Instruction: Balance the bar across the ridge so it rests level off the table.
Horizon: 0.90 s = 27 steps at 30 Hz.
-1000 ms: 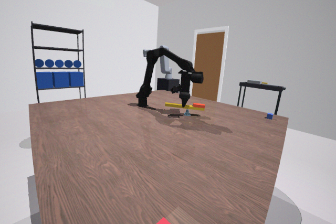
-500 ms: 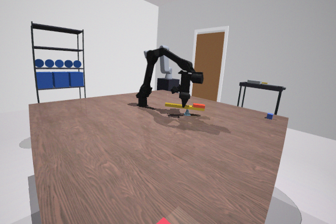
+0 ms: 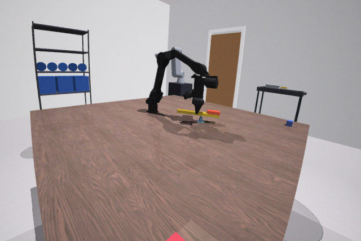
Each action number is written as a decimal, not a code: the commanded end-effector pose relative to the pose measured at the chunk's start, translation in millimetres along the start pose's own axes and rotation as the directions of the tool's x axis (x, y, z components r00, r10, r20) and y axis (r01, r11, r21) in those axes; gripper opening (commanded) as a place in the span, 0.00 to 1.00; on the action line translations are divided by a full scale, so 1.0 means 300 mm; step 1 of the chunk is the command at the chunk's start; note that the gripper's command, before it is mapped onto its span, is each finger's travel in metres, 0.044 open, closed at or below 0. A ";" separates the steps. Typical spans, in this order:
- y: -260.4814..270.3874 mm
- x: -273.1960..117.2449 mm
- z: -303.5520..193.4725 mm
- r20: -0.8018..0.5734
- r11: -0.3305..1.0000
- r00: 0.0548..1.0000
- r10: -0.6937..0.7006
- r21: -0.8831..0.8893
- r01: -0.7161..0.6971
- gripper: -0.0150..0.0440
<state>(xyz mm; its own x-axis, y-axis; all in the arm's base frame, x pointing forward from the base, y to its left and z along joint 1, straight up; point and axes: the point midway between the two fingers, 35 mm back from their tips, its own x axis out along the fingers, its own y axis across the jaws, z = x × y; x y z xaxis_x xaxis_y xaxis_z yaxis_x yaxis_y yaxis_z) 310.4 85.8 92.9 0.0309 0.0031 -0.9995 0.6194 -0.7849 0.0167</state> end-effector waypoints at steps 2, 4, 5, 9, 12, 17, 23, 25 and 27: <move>-0.002 0.002 -0.003 -0.004 1.000 1.000 -0.004 0.004 0.004 0.25; -0.002 0.002 -0.003 -0.004 1.000 1.000 -0.004 0.004 0.004 0.25; -0.002 0.002 -0.003 -0.004 1.000 1.000 -0.004 0.004 0.004 0.25; -0.002 0.003 -0.002 -0.004 1.000 1.000 -0.004 0.004 0.004 0.25; -0.002 0.004 -0.002 -0.004 1.000 1.000 -0.004 0.004 0.004 0.25; -0.002 0.006 -0.002 -0.004 1.000 1.000 -0.004 0.004 0.004 0.25; -0.002 0.007 -0.001 -0.004 1.000 1.000 -0.004 0.004 0.004 0.25; -0.002 0.008 -0.001 -0.004 1.000 1.000 -0.004 0.004 0.004 0.25; -0.003 0.009 -0.001 -0.004 1.000 1.000 -0.004 0.004 0.004 0.25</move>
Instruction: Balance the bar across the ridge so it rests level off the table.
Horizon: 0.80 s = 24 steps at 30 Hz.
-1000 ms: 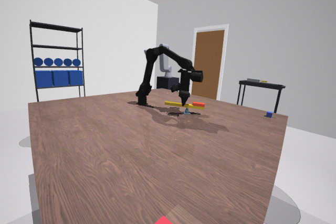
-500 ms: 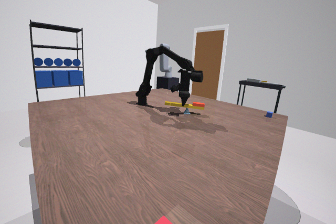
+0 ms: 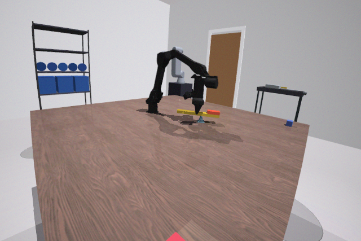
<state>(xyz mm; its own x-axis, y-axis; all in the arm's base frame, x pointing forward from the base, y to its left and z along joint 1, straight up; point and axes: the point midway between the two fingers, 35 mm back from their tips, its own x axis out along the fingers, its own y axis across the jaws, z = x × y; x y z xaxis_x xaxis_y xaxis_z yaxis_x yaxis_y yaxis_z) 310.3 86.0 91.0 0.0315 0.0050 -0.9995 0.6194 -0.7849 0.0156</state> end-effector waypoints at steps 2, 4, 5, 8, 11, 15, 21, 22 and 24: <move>-0.002 0.003 -0.001 -0.002 1.000 1.000 -0.003 0.004 0.003 0.25; -0.002 0.003 -0.001 -0.002 1.000 1.000 -0.003 0.004 0.003 0.25; -0.002 0.004 -0.001 -0.002 1.000 1.000 -0.003 0.004 0.003 0.25; -0.002 0.004 -0.001 -0.002 1.000 1.000 -0.003 0.004 0.003 0.25; -0.002 0.006 0.000 -0.002 1.000 1.000 -0.003 0.004 0.003 0.25; -0.002 0.007 0.000 -0.002 1.000 1.000 -0.003 0.004 0.003 0.25; -0.002 0.008 0.000 -0.002 1.000 1.000 -0.003 0.004 0.003 0.25; -0.002 0.008 0.000 -0.002 1.000 1.000 -0.003 0.004 0.003 0.25; -0.002 0.009 0.001 -0.002 1.000 1.000 -0.003 0.004 0.003 0.25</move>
